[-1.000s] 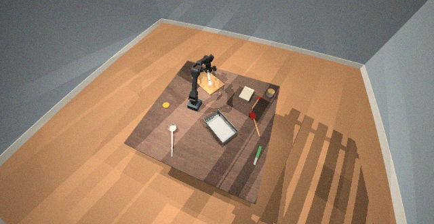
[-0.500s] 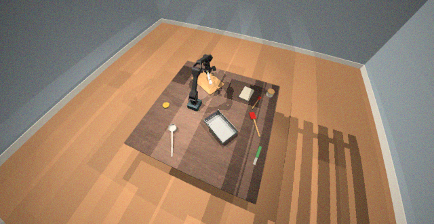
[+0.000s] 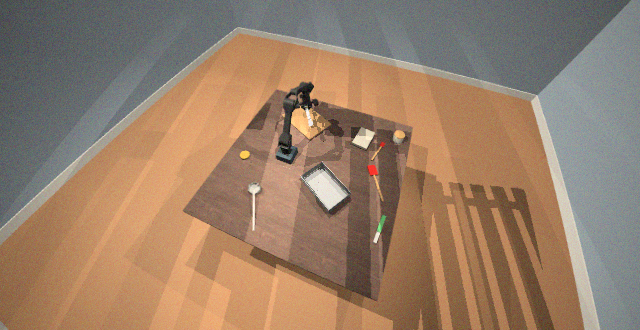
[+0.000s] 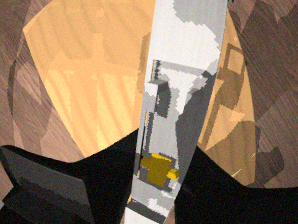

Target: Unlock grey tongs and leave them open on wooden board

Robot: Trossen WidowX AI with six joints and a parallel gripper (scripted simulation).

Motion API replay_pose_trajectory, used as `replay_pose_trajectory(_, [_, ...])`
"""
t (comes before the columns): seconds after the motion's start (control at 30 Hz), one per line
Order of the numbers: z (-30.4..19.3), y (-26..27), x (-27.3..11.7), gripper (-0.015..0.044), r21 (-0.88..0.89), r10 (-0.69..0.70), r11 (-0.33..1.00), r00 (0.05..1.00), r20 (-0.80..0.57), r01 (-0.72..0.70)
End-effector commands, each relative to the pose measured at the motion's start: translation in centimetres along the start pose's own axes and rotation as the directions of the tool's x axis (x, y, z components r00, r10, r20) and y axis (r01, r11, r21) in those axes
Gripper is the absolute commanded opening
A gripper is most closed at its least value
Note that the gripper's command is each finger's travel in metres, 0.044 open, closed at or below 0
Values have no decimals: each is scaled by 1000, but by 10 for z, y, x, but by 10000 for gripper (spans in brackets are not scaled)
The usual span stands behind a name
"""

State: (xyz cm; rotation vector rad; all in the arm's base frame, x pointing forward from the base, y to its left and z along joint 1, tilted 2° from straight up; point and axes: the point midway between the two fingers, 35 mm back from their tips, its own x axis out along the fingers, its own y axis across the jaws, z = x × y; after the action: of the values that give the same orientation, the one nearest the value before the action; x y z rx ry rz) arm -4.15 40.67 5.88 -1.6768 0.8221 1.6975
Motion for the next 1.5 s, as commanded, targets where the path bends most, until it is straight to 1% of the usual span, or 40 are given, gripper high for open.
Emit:
replay_pose_trajectory(0.0, [-1, 0, 7, -150, -3, -2, 1000, 1000, -3, 2])
replay_pose_trajectory(0.73, [-2, 0, 43, -150, -3, -2, 1000, 1000, -3, 2])
replay_pose_trajectory(0.9, [-2, 0, 45, -150, -3, -2, 1000, 1000, -3, 2])
replay_pose_trajectory(1.47, [-2, 1, 44, 296, -1, 2, 1000, 1000, -3, -2])
